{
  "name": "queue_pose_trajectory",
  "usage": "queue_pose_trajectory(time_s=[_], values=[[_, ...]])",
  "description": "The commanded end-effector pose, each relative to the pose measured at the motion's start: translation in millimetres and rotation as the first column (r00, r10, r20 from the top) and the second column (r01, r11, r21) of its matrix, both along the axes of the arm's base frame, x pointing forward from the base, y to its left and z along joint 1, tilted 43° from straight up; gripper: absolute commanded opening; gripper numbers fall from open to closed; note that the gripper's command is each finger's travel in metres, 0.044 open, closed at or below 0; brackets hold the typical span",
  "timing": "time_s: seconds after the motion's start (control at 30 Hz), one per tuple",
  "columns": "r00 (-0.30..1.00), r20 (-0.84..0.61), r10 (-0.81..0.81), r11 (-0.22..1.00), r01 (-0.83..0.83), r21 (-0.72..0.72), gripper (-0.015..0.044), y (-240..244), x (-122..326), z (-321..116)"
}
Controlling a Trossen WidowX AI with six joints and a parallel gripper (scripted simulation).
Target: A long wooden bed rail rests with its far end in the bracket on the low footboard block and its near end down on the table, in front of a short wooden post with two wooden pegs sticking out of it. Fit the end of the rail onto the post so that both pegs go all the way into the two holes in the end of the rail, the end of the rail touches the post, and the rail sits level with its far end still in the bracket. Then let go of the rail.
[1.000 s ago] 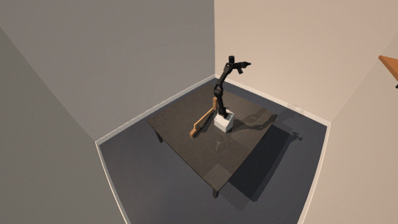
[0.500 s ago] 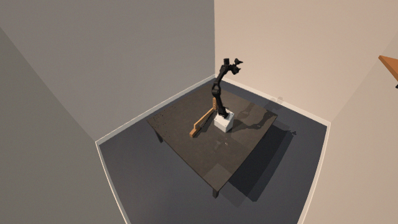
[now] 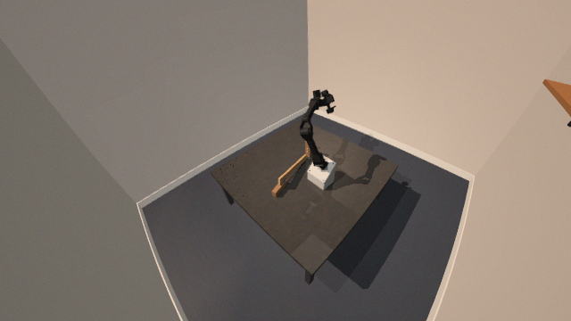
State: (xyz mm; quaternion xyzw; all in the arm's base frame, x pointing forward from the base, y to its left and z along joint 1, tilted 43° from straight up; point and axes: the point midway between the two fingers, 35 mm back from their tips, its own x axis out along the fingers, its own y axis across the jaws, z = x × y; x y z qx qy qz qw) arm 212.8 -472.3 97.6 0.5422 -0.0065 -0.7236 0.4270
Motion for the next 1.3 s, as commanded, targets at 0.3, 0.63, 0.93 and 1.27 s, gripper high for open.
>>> queue_pose_trajectory(time_s=[0.3, 0.63, 0.93, 1.27], values=[[0.405, -0.192, 0.894, 0.448, -0.824, 0.348, 0.044, 119.1, 88.6, -62.7], [-0.259, -0.132, 0.957, -0.176, -0.877, 0.446, 0.044, 200.9, 117.6, -92.3], [-0.759, -0.085, 0.645, -0.665, -0.613, 0.426, 0.044, 278.0, 127.8, -112.6], [-0.988, -0.139, 0.064, -0.938, -0.108, 0.331, 0.044, 362.5, 121.9, -127.5]])
